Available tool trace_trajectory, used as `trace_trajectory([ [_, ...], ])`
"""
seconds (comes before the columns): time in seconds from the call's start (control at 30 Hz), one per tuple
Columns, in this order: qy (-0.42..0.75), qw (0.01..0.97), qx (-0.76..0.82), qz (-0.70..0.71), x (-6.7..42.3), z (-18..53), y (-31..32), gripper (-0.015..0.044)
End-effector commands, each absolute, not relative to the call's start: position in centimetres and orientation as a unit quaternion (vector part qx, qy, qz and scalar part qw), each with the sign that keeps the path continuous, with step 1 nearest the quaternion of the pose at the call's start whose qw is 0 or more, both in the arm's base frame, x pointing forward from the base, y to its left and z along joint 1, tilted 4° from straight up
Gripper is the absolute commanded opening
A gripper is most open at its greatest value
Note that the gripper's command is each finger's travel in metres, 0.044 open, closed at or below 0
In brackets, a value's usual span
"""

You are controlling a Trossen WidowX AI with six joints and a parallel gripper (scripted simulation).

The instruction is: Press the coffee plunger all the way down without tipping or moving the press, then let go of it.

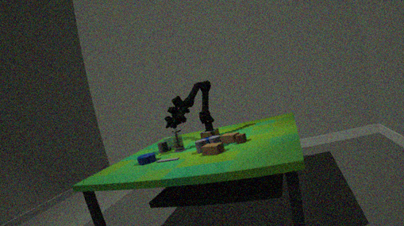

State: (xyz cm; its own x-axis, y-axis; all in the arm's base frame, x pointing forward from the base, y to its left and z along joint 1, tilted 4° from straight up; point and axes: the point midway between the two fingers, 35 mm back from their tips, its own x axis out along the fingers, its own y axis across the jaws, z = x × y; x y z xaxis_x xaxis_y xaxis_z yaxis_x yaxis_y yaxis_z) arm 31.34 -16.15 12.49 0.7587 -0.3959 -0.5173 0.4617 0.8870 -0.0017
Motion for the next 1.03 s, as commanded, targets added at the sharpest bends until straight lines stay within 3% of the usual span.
trace_trajectory([
  [0.0, 0.262, 0.935, 0.063, -0.229, 31.3, 12.5, -16.1, 0.0337],
  [0.13, 0.262, 0.935, 0.063, -0.229, 31.3, 12.5, -16.1, 0.044],
  [0.3, 0.262, 0.935, 0.063, -0.229, 31.2, 13.1, -16.1, 0.044],
  [0.57, 0.272, 0.933, 0.062, -0.227, 28.3, 20.2, -14.4, 0.044],
  [1.0, 0.272, 0.933, 0.062, -0.227, 28.1, 20.2, -14.3, 0.044],
])
